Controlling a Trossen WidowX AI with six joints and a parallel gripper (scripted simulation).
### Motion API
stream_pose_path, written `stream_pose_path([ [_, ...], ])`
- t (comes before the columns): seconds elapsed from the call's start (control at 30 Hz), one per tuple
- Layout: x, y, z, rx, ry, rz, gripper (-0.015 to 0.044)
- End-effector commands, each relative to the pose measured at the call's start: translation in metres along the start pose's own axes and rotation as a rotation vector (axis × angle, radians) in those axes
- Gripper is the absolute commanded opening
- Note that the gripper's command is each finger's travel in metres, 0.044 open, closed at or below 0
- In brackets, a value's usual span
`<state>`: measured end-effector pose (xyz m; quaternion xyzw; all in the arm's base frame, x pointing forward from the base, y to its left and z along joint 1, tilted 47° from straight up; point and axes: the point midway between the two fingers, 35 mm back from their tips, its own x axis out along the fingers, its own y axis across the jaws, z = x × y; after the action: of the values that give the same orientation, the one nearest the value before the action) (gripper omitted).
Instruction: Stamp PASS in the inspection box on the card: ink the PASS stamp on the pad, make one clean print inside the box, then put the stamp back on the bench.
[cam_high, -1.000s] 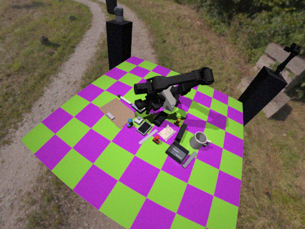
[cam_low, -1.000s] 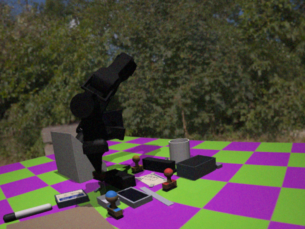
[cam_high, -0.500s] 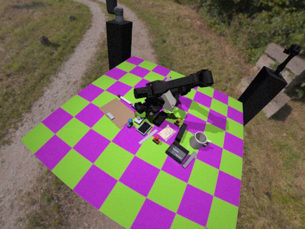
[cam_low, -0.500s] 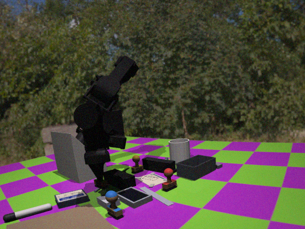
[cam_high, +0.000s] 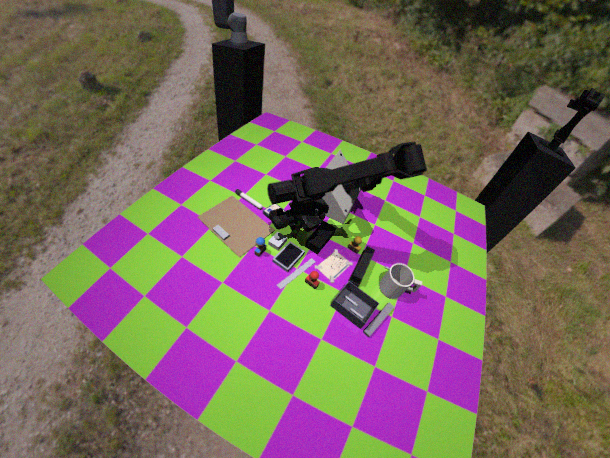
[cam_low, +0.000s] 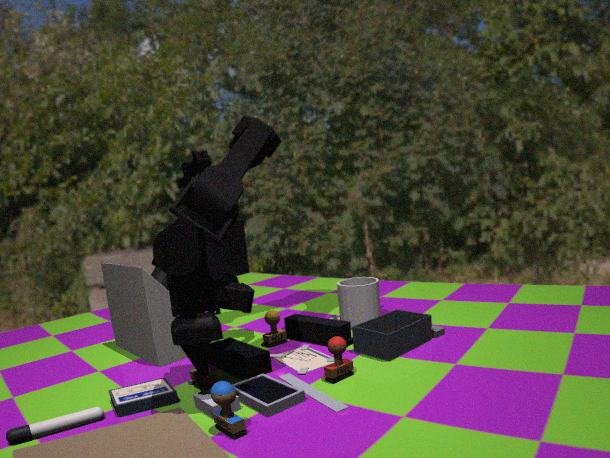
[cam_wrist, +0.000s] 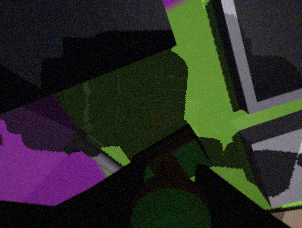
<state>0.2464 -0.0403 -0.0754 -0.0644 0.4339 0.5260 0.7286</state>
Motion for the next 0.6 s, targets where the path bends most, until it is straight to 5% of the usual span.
stream_pose_path([
  [0.0,-0.001,0.000,0.000,-0.001,0.000,-0.001,0.0079],
  [0.23,-0.001,0.000,0.000,-0.001,0.000,-0.001,0.0263],
  [0.37,-0.011,-0.003,0.000,0.000,0.002,-0.002,0.0267],
  [0.57,-0.107,-0.004,-0.001,0.010,0.001,0.001,0.0267],
])
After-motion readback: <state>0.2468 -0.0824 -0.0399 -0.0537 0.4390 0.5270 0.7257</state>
